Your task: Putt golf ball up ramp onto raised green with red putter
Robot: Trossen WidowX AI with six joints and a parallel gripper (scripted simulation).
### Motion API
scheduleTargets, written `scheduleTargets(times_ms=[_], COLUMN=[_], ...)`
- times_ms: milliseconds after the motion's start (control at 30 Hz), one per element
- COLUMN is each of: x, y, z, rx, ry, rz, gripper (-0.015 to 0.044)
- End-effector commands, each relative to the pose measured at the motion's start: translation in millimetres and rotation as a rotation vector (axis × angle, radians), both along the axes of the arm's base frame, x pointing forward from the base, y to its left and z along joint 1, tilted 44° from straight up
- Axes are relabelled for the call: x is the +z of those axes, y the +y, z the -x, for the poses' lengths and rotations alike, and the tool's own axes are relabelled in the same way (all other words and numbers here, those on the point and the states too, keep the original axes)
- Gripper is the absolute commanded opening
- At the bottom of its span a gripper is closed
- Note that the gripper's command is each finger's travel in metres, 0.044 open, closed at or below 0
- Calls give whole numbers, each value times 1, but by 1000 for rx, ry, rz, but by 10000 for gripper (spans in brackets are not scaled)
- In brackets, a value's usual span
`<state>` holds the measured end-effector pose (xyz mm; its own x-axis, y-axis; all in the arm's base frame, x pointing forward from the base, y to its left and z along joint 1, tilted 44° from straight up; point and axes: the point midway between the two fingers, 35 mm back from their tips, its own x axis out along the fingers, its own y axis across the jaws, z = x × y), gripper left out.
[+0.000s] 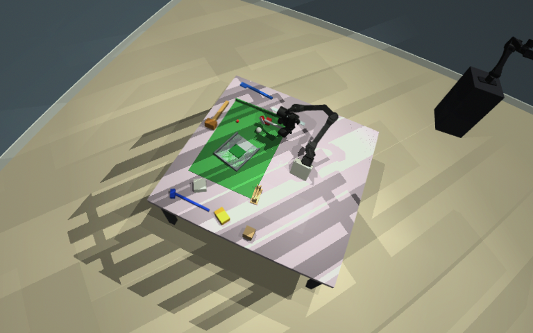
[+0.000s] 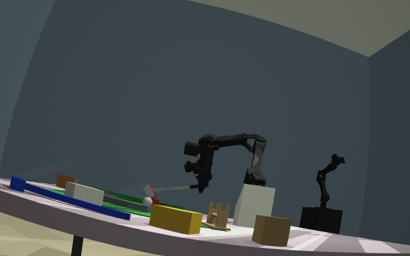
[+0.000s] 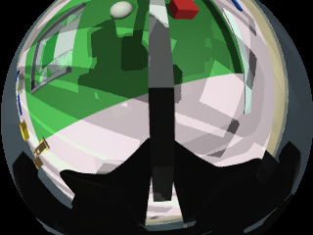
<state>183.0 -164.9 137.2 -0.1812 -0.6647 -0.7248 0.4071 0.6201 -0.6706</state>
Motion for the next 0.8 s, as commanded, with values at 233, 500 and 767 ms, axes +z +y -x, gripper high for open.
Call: scheduleTargets(times_ms=[233, 500, 767], x=[-11, -20, -21], y=[-10, -19, -22], z=[2, 5, 6], rx=[6, 6, 1], ry=[0, 0, -3], rz=[5, 6, 10], gripper=[0, 0, 0])
